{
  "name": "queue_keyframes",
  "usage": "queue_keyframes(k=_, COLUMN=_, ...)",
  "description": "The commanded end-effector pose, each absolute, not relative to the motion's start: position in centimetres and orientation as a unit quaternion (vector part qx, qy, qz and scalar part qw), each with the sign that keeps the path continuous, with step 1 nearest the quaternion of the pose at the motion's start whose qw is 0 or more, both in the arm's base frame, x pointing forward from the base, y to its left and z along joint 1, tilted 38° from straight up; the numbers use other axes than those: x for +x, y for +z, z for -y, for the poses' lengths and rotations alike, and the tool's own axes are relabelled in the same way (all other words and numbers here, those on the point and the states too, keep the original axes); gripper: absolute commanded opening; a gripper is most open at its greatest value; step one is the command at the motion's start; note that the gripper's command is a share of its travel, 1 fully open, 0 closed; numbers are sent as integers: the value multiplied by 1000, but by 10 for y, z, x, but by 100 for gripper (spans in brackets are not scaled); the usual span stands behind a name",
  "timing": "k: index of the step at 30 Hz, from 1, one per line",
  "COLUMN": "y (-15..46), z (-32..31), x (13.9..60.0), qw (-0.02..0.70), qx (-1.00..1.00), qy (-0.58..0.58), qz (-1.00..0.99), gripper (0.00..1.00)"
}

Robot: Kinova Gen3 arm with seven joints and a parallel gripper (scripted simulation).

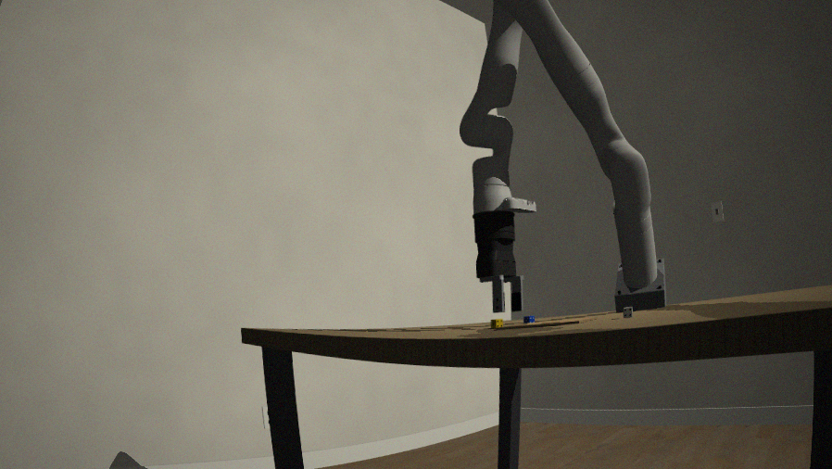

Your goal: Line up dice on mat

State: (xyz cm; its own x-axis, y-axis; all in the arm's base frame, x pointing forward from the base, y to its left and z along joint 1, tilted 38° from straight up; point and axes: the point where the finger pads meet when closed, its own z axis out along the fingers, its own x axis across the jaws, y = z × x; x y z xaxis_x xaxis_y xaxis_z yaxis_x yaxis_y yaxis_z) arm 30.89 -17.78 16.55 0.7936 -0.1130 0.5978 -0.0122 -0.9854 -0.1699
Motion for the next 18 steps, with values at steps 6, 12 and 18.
queue_keyframes(k=6, y=155, z=174, x=294, qw=80, qx=-944, qy=-318, qz=-39, gripper=100)
queue_keyframes(k=12, y=152, z=173, x=290, qw=80, qx=-944, qy=-318, qz=-39, gripper=100)
queue_keyframes(k=18, y=152, z=173, x=290, qw=80, qx=-944, qy=-318, qz=-39, gripper=100)
